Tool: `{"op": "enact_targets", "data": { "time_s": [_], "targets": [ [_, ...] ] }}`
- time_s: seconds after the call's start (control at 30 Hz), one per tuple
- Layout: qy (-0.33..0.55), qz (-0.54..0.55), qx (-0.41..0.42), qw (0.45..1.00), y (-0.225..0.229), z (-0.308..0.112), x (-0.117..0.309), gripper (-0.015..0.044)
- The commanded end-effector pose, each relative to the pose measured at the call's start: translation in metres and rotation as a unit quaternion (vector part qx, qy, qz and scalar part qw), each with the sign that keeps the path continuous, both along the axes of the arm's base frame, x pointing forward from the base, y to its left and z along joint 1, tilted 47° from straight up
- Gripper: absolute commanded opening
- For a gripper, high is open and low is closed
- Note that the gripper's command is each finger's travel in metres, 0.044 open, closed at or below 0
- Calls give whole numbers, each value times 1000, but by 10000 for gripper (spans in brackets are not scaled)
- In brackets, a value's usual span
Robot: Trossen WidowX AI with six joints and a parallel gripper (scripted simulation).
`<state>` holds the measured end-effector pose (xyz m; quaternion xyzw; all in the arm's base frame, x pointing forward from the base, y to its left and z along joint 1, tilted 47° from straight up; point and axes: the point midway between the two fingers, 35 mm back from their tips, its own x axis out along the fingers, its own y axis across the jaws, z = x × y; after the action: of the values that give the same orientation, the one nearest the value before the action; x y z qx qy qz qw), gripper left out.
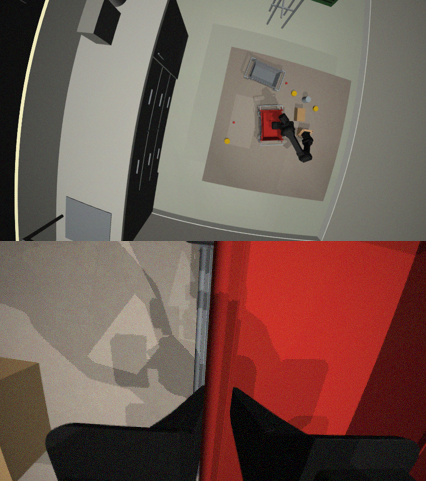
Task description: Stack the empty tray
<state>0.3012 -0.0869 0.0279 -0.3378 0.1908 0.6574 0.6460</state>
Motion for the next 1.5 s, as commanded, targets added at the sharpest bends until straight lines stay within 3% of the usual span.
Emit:
{"op": "enact_targets", "data": {
  "time_s": [0.0, 1.47],
  "targets": [
    [14, 13, -1, 1000, 7, -2, -4, 0],
    [14, 13, 0, 1000, 15, -7, -6, 0]
  ]
}}
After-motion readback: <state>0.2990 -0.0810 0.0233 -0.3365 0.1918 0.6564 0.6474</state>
